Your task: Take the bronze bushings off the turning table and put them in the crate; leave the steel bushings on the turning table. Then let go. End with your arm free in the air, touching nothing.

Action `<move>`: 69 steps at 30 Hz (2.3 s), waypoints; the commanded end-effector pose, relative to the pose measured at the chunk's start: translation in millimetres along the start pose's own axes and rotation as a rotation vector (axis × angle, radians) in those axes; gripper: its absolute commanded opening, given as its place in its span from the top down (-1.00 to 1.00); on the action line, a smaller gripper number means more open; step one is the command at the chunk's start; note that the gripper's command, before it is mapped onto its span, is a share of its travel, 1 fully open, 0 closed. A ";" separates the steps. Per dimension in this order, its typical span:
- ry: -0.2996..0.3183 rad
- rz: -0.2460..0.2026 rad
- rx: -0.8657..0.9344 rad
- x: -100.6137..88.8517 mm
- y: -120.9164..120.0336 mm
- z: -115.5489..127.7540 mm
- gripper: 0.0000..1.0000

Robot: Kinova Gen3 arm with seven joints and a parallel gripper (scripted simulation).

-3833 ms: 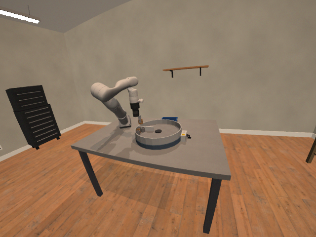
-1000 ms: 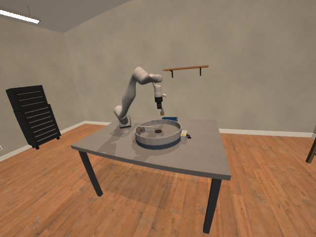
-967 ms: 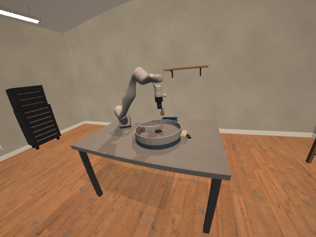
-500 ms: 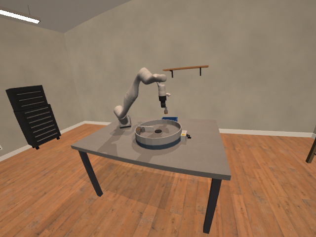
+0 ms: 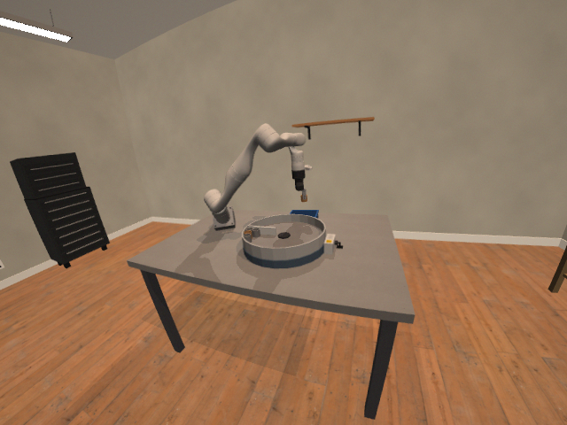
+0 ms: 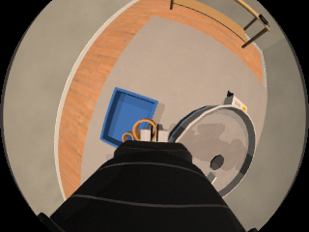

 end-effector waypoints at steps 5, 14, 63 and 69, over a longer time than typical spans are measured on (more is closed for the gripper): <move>0.000 0.001 -0.003 0.1 -9.8 -7.3 1.00; 0.000 0.001 -0.003 0.1 -42.4 -38.2 1.00; -0.002 0.006 -0.009 70.9 -45.4 -36.3 1.00; -0.002 0.006 -0.009 70.9 -45.4 -36.3 1.00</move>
Point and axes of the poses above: the point where the finger pads meet when closed, its own x axis out along the fingers, its own y axis across the jaws, z = x × y, the point moved 9 cm from there along -x, back along the fingers, and after that the axes turned 4 degrees about x, right-handed, at the moved point
